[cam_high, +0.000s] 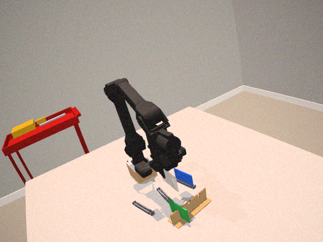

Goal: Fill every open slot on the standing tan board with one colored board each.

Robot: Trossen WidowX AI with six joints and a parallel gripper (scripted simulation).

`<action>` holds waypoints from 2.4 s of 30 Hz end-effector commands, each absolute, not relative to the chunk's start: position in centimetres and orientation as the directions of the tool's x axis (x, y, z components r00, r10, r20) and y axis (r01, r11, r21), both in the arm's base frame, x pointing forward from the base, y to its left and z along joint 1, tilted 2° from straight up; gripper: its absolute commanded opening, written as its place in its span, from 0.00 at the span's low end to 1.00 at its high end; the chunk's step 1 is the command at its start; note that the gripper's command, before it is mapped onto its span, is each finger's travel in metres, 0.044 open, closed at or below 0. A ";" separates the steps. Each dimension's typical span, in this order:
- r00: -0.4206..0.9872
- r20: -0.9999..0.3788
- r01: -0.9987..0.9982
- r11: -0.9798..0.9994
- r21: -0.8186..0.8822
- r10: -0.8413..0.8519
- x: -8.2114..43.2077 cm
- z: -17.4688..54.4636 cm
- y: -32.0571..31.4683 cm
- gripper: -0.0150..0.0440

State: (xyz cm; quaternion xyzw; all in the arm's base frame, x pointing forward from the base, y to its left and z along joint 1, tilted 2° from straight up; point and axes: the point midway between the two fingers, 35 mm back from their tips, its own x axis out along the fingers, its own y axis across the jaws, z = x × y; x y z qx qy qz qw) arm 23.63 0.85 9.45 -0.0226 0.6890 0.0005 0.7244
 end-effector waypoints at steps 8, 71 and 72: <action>0.060 -0.998 -0.068 0.997 -0.034 -0.030 26.4 9.7 1.3 0.25; 0.064 -0.998 -0.132 0.991 -0.034 -0.025 31.8 5.7 2.5 0.25; 0.064 -0.998 -0.132 0.991 -0.034 -0.025 31.8 5.6 2.5 0.25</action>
